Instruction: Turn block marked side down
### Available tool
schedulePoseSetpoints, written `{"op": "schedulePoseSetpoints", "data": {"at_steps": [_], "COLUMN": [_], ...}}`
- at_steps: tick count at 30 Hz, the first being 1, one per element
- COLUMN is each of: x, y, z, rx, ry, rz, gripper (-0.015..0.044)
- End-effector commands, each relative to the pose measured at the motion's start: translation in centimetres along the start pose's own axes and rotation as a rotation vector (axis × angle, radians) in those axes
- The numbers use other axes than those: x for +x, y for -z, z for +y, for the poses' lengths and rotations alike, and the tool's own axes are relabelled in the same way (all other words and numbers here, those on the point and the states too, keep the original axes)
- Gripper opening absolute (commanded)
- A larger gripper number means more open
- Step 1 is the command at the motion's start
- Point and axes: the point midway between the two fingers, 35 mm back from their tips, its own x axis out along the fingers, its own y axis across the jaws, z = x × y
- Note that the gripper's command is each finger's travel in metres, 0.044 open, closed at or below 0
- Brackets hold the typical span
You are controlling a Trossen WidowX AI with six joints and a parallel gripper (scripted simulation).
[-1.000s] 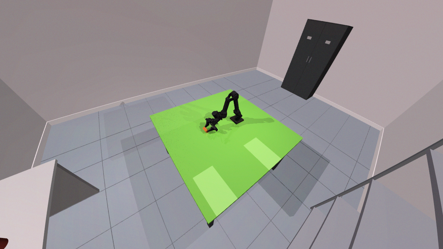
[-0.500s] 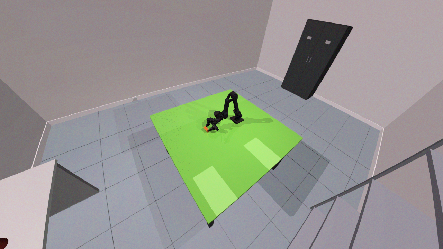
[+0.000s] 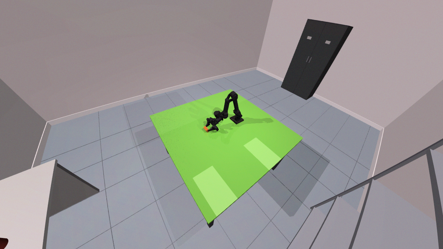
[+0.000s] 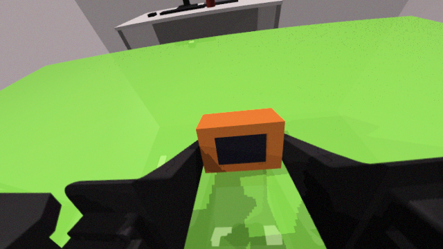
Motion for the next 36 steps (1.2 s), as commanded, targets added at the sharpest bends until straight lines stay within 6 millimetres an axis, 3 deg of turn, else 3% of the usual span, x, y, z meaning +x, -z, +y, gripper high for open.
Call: {"op": "schedulePoseSetpoints", "data": {"at_steps": [1,9,36], "x": [0.0,0.0,0.0], "y": [-0.09,-0.09,-0.09], "z": [0.08,0.08,0.08], "rx": [0.003,0.003,0.003], "ry": [-0.005,-0.005,-0.005], "rz": [-0.005,-0.005,-0.005], "gripper": [0.0236,0.044,0.044]}}
